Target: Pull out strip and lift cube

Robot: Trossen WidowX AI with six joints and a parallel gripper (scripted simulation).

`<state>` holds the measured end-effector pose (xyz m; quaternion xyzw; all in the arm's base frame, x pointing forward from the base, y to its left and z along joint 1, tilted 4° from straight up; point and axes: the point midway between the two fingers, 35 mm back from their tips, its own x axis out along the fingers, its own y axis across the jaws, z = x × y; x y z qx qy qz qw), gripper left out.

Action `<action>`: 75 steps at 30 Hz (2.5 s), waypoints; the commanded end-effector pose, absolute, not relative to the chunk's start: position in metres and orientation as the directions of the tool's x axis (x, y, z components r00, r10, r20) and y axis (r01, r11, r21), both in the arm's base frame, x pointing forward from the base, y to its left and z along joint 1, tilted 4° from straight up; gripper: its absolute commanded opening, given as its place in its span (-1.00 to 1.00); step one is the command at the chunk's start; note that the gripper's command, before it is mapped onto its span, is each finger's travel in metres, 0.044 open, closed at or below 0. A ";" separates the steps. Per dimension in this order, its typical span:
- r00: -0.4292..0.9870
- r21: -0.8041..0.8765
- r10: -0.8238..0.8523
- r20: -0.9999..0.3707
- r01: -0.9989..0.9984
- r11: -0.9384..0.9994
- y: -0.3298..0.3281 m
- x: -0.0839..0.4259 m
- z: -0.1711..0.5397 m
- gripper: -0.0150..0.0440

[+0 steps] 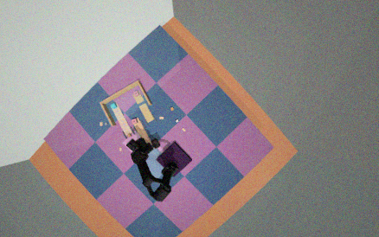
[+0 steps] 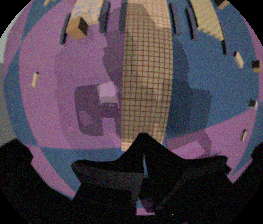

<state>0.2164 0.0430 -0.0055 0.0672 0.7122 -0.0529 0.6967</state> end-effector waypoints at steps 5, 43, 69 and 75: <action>-0.030 0.018 0.024 -0.999 0.169 0.985 0.043 0.219 0.015 -0.49; -0.035 0.008 0.023 -0.999 0.375 0.927 0.020 0.309 0.036 1.00; -0.030 0.009 0.022 -0.999 0.375 0.927 0.008 0.382 0.043 1.00; -0.029 0.010 0.022 -0.999 0.375 0.927 0.005 0.398 0.045 1.00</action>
